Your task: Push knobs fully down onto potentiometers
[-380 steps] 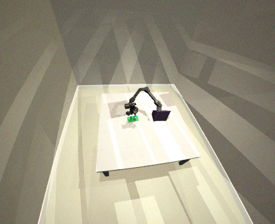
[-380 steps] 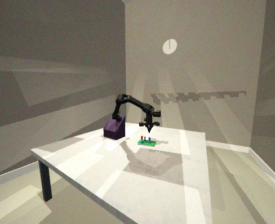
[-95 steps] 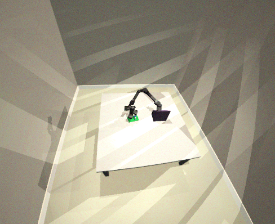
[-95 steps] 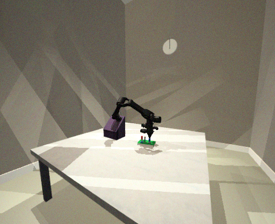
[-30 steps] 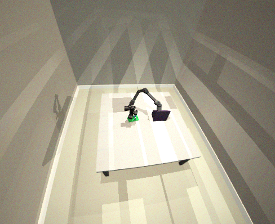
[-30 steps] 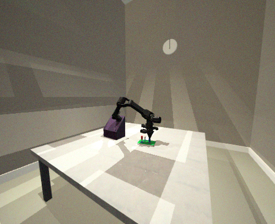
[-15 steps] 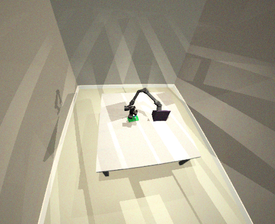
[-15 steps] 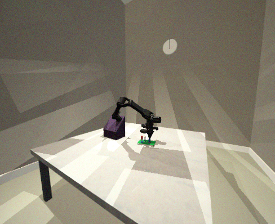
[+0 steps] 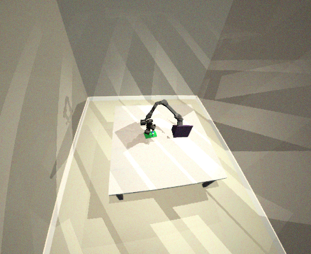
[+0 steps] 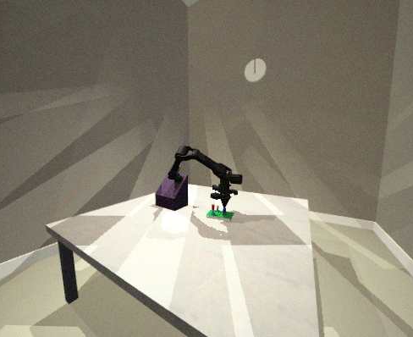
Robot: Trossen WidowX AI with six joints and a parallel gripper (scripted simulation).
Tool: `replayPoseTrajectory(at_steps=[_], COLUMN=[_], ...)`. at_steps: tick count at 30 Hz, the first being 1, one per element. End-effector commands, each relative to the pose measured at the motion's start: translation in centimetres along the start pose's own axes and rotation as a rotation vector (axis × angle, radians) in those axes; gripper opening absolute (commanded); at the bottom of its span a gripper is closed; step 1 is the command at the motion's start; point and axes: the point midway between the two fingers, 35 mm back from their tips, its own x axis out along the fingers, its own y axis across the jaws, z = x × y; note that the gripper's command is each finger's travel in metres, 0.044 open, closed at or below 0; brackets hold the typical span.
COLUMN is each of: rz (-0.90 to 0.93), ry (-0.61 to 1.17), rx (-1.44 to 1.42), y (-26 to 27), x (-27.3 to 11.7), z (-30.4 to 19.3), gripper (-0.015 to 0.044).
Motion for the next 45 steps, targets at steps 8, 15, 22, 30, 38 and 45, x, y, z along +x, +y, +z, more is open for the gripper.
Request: replayPoseTrajectory(at_steps=[8,15,22,30,38,45], rz=[0.000,-0.016,-0.023,-0.006,-0.002,-0.002], ry=[0.002,0.020,0.021,-0.001,-0.005,-0.005], rx=[-0.001,0.002,0.002,-0.001,-0.002,-0.002], y=[0.0,-0.6,0.5,4.0,4.7,4.7], x=[-0.6,-1.7,-3.3,-3.3,-3.3,-3.3], z=[0.0,0.9,6.4,15.0,16.5,16.5], gripper=[0.0131,0.0315,0.0440,0.0440,0.0440,0.0440])
